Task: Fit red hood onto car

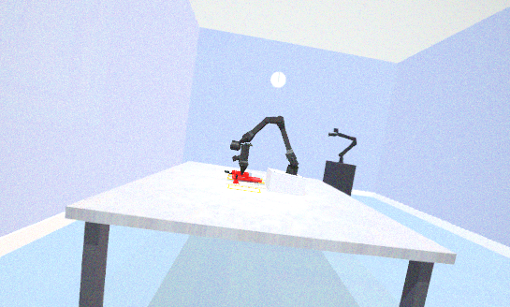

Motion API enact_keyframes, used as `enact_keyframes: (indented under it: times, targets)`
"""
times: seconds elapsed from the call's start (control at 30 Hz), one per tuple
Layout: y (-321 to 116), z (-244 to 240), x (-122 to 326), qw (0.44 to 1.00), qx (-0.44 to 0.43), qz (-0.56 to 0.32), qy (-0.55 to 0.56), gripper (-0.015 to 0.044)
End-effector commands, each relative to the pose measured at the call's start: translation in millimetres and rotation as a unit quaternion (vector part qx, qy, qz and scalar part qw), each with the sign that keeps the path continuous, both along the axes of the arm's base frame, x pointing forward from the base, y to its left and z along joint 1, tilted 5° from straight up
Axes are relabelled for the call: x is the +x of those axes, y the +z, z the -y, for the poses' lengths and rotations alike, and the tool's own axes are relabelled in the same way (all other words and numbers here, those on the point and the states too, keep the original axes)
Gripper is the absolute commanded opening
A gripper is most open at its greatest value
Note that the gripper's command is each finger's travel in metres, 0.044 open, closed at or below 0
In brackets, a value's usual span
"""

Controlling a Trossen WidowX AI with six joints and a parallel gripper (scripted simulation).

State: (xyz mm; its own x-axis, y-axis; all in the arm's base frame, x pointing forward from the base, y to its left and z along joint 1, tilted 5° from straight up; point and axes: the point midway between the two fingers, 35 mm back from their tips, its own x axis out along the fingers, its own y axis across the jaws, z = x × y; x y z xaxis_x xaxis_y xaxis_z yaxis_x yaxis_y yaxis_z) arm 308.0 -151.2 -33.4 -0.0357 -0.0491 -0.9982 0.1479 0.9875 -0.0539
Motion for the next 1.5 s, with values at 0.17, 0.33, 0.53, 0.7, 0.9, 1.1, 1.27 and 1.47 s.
enact_keyframes:
  times: [0.17, 0.33, 0.53, 0.7, 0.9, 1.1, 1.27, 1.47]
  targets:
    - [-5, 0, 0, 1.0, 0.0, -0.001, 0.003, 0.0]
    - [-4, 0, 0, 1.0, 0.0, 0.0, 0.001, 0.0]
    - [-4, 0, 0, 1.0, 0.0, -0.001, 0.0, 0.0105]
    - [-4, 0, 0, 1.0, 0.0, -0.001, 0.0, 0.0236]
    - [-4, 0, 0, 1.0, 0.0, -0.001, 0.0, 0.0394]
    - [-2, 0, 0, 1.0, 0.0, -0.001, 0.0, 0.044]
    - [38, -1, 4, 1.0, 0.002, -0.002, 0.0, 0.044]
    - [65, -2, 3, 1.0, 0.004, -0.003, 0.0, 0.044]
